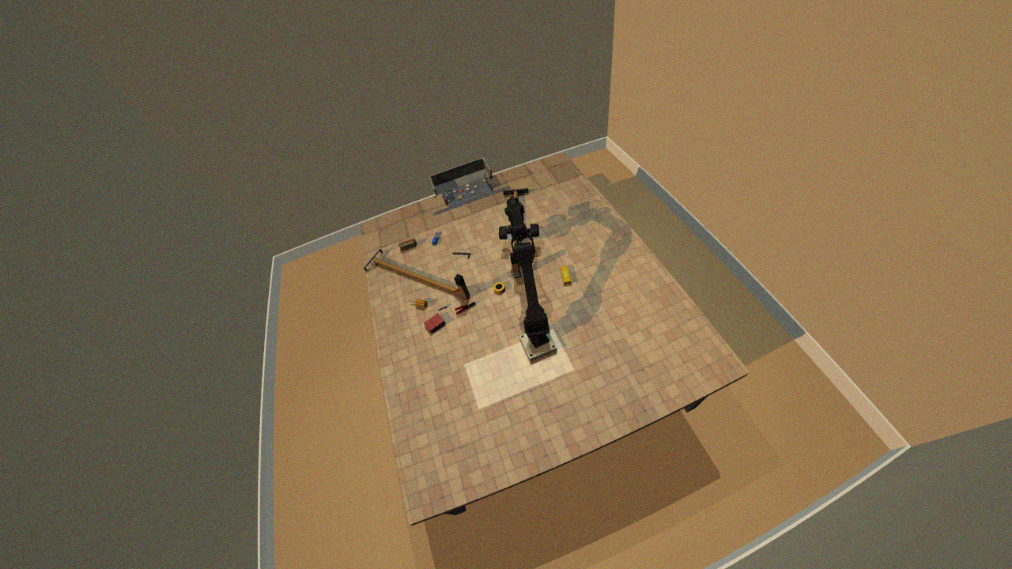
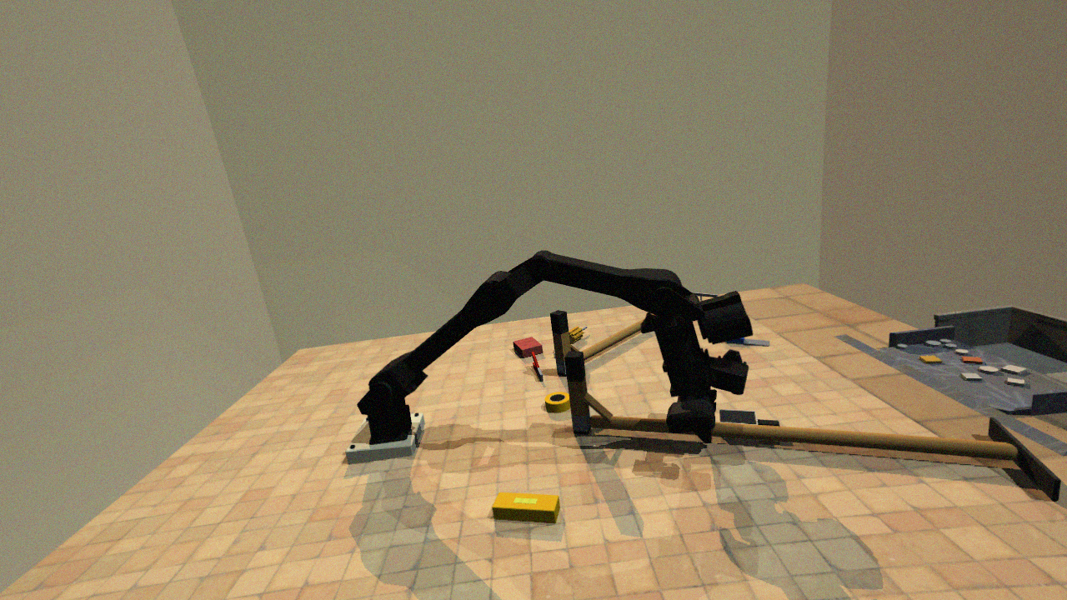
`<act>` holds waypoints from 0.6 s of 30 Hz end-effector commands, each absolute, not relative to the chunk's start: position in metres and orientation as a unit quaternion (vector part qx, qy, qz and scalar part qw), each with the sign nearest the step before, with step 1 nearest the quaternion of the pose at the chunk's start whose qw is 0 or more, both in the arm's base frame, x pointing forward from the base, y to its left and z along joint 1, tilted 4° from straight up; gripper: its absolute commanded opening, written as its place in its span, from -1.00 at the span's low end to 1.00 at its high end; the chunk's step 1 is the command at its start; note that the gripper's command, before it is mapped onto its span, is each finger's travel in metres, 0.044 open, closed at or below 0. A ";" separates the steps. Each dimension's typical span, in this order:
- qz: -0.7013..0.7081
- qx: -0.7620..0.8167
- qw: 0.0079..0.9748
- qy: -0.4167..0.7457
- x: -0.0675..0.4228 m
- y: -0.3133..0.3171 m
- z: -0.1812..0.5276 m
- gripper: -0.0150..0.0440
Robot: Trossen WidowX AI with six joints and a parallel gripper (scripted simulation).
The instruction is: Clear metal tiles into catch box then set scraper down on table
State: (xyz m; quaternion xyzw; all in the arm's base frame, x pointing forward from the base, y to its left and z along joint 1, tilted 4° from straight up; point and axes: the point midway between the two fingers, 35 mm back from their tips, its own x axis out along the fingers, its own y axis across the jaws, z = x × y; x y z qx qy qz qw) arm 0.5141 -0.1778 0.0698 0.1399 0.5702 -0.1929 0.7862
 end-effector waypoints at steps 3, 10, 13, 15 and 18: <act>-0.190 0.140 0.789 0.567 0.521 -0.168 0.072 -0.49; -0.190 0.141 0.790 0.566 0.524 -0.162 0.072 -0.49; -0.190 0.141 0.790 0.566 0.526 -0.160 0.072 -0.49; -0.190 0.141 0.790 0.565 0.527 -0.158 0.072 -0.49; -0.190 0.141 0.790 0.565 0.528 -0.155 0.072 -0.49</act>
